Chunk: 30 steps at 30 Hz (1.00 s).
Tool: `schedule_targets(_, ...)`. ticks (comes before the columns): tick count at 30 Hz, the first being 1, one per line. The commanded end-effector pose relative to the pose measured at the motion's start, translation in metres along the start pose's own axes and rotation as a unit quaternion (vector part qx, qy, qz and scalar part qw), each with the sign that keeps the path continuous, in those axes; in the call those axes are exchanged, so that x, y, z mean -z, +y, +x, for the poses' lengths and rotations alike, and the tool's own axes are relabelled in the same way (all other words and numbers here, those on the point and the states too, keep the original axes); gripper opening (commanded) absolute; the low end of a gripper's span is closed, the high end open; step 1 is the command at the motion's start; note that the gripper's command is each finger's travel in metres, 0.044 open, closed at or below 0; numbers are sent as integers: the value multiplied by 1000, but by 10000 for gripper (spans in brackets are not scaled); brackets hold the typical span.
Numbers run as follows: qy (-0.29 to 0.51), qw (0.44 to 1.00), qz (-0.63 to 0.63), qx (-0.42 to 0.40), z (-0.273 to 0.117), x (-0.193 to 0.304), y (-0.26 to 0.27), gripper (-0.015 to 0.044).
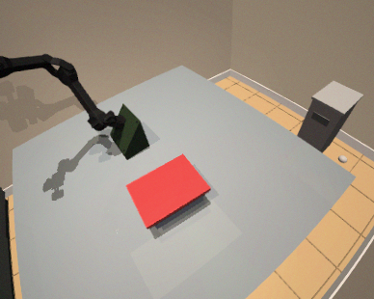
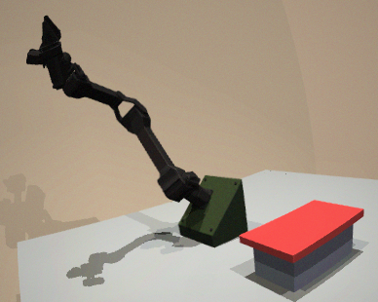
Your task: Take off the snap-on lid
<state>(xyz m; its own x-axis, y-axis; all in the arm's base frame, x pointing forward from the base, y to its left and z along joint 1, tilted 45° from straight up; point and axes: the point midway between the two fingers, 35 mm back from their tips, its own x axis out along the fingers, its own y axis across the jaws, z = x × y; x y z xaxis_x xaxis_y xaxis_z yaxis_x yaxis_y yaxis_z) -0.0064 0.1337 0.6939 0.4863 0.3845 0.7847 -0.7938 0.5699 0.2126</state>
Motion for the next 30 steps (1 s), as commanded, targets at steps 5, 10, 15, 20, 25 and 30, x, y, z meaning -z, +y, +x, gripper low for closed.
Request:
schedule_targets(5, -38, 997, 60, 29, -4, -23, -48, 269)
schedule_targets(10, -79, 985, 134, 77, -8, -37, -116, 235)
schedule_targets(15, -113, 966, 196, 123, -13, -37, -177, 235)
schedule_targets(20, -146, 933, 266, 196, -22, -17, -257, 235)
schedule_targets(25, -163, 901, 306, 259, -33, 12, -312, 235)
schedule_targets(30, -173, 858, 340, 343, -52, 61, -372, 235)
